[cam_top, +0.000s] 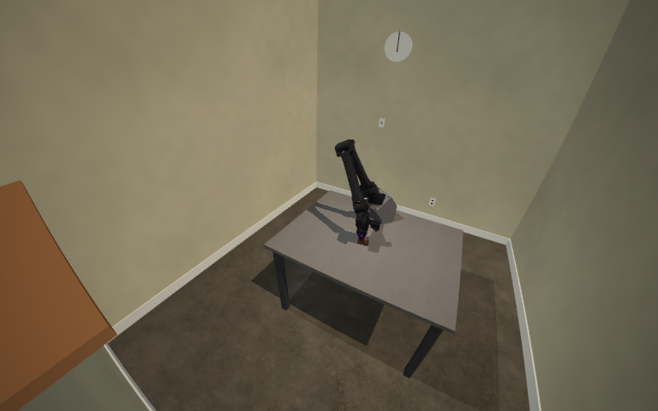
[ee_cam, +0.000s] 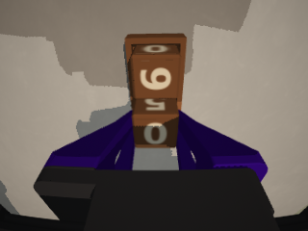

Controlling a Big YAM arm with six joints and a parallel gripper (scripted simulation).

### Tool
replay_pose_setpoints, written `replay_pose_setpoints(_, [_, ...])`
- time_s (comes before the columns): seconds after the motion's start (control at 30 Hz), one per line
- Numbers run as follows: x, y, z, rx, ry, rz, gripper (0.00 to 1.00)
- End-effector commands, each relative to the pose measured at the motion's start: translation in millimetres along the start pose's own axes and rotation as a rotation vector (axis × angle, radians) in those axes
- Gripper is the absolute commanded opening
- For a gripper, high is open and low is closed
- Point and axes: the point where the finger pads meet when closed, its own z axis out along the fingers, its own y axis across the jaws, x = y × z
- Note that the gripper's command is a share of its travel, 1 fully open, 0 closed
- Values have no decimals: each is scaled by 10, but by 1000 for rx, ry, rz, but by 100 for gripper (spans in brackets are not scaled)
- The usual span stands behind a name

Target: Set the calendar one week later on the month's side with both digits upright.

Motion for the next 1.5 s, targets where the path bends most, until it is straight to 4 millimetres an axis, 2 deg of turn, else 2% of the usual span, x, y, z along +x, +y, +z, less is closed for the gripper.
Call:
replay_pose_setpoints(0.0, [-11, -82, -75, 25, -4, 8, 26])
replay_pose_setpoints(0.5, [-13, -101, -115, 27, -4, 8, 26])
replay_pose_setpoints(0.67, [8, -188, -337, 41, -4, 17, 26])
replay_pose_setpoints(0.73, [8, -188, -337, 41, -4, 17, 26])
replay_pose_setpoints(0.93, [18, -208, -754, 47, -6, 22, 26])
replay_pose_setpoints(1.07, [22, -213, -952, 49, -8, 24, 26])
replay_pose_setpoints(1.17, [22, -214, -1008, 49, -9, 25, 26])
replay_pose_setpoints(1.3, [-11, -182, -956, 27, -7, 11, 26])
replay_pose_setpoints(1.33, [52, -146, -915, 12, 2, 29, 26])
replay_pose_setpoints(1.47, [22, -189, -951, 35, -5, 28, 26])
